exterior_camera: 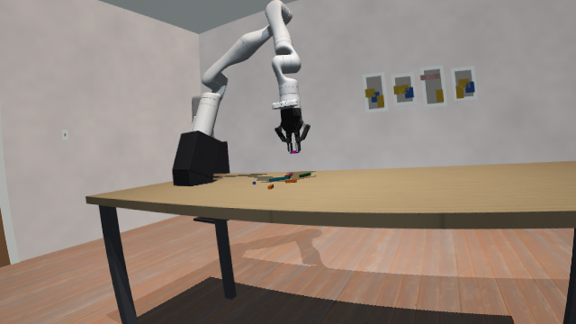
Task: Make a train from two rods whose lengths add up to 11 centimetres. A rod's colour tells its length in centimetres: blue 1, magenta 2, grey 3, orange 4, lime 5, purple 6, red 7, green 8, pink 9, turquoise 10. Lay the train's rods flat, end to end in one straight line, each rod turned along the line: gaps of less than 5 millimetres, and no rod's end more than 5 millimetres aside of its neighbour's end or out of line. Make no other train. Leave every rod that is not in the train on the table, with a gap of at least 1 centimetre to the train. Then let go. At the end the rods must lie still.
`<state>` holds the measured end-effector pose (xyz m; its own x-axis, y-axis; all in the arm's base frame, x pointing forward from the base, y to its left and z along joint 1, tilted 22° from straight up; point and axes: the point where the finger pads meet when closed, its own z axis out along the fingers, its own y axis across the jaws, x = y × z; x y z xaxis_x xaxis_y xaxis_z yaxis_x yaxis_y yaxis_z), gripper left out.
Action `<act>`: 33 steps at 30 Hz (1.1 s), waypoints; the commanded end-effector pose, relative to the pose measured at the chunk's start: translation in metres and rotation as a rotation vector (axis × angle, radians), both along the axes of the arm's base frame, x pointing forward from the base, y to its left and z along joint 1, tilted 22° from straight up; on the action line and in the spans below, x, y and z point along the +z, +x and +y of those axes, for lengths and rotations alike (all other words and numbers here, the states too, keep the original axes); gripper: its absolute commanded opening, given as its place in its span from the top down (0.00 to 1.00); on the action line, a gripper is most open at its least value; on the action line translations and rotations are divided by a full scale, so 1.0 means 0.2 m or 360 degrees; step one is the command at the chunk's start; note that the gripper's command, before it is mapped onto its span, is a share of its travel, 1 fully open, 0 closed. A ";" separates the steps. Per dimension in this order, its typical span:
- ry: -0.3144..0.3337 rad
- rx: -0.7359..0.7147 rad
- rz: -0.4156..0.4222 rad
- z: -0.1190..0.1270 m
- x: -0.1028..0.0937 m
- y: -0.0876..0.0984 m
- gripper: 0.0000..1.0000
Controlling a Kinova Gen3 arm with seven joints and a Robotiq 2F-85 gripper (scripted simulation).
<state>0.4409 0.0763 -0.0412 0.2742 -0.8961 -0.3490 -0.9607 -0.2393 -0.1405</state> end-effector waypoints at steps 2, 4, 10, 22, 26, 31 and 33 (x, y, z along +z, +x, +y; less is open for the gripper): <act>0.0006 0.0001 0.0011 0.01 0.01 -0.01 0.85; 0.0006 0.0001 0.0011 0.01 0.01 -0.01 0.85; 0.0006 0.0001 0.0011 0.01 0.01 -0.01 0.85; 0.0005 0.0018 0.0006 -0.01 0.00 -0.02 0.85; 0.0001 0.0068 -0.0011 -0.05 -0.02 -0.02 0.85; -0.0006 0.0188 -0.0053 -0.15 -0.06 -0.04 0.85; -0.0006 0.0188 -0.0053 -0.15 -0.06 -0.04 0.85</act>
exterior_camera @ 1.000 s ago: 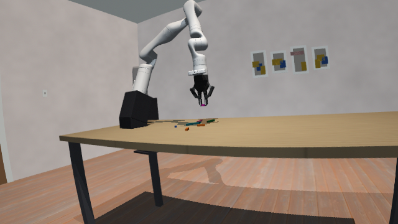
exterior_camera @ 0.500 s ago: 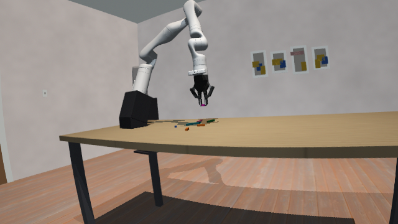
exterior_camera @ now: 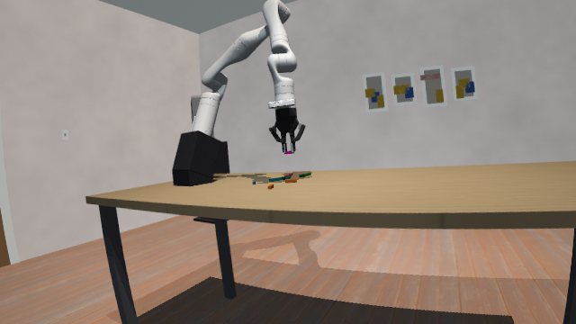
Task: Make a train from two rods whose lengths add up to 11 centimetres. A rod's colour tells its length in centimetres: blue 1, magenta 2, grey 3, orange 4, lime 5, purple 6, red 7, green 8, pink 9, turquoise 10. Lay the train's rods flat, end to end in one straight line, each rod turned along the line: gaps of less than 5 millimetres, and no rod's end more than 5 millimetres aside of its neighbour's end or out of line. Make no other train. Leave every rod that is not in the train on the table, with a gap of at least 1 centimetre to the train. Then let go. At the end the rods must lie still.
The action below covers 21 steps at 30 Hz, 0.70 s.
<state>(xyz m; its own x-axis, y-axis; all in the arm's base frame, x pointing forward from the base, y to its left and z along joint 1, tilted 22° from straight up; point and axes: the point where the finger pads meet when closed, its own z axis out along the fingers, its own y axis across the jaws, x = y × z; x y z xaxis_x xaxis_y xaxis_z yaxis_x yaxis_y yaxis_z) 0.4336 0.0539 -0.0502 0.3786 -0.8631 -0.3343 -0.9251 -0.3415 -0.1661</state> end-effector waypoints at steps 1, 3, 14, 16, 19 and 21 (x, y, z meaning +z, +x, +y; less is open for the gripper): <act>0.0003 0.0049 -0.0017 -0.07 -0.02 -0.01 0.85; -0.0009 0.0124 -0.0025 -0.13 -0.05 -0.04 0.85; -0.0018 0.0567 -0.0199 -0.50 -0.20 -0.15 0.85; -0.0019 0.0606 -0.0216 -0.53 -0.21 -0.16 0.85; -0.0021 0.0678 -0.0247 -0.59 -0.23 -0.18 0.85; -0.0023 0.0744 -0.0277 -0.64 -0.26 -0.21 0.85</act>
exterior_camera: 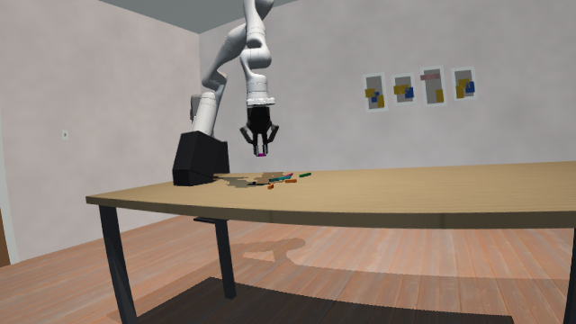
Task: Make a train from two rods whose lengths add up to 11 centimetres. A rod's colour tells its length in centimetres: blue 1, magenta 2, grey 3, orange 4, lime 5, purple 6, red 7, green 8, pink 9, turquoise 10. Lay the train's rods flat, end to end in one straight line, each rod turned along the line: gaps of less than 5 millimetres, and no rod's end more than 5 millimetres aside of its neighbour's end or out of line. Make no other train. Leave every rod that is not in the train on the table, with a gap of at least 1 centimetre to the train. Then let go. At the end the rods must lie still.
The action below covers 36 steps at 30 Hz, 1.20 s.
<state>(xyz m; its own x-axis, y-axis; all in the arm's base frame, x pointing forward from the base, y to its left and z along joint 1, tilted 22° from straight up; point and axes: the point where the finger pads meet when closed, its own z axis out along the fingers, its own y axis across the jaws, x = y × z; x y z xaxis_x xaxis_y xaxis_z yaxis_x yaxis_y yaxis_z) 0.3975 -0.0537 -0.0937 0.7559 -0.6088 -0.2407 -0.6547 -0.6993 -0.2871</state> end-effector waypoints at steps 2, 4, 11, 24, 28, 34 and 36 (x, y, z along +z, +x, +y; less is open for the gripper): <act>-0.0010 0.0095 -0.0060 -0.15 -0.06 -0.05 0.85; -0.0011 0.0143 -0.0082 -0.19 -0.07 -0.06 0.85; -0.0013 0.0233 -0.0125 -0.26 -0.10 -0.10 0.85; -0.0013 0.0242 -0.0130 -0.26 -0.11 -0.10 0.85; -0.0013 0.0242 -0.0130 -0.26 -0.11 -0.10 0.85; -0.0013 0.0242 -0.0129 -0.26 -0.11 -0.10 0.85; -0.0013 0.0242 -0.0129 -0.25 -0.13 -0.10 0.85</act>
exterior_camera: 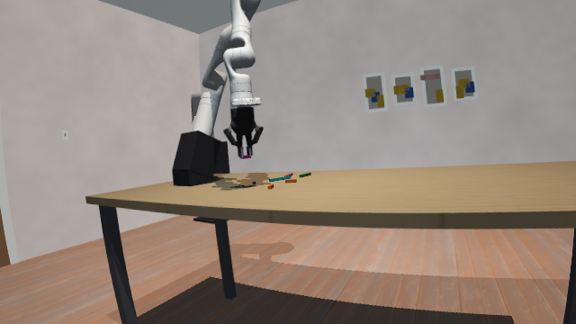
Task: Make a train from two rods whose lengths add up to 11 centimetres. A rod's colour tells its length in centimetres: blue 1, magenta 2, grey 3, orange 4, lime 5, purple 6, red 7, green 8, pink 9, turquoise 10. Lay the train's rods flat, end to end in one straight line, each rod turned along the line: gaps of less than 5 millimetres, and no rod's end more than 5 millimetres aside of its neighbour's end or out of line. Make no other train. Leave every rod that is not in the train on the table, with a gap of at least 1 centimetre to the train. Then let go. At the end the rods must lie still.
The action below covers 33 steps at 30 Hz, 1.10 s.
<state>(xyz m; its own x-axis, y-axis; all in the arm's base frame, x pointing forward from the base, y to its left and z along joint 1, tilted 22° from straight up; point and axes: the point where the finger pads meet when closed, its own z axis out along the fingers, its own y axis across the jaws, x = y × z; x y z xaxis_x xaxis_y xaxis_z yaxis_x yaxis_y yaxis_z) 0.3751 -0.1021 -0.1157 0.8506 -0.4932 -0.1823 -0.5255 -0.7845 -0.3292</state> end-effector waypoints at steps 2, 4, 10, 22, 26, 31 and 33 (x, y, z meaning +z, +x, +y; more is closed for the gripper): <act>-0.0011 0.0013 -0.0016 0.00 -0.04 0.01 0.85; -0.0011 0.0013 -0.0016 0.01 -0.06 0.01 0.85; -0.0011 0.0013 -0.0016 0.04 -0.15 0.01 0.85; -0.0011 0.0013 -0.0016 0.12 -0.36 0.02 0.85; -0.0011 0.0013 -0.0016 0.14 -0.40 0.02 0.85; -0.0011 0.0013 -0.0016 0.14 -0.40 0.02 0.85; -0.0011 0.0013 -0.0016 0.14 -0.40 0.02 0.85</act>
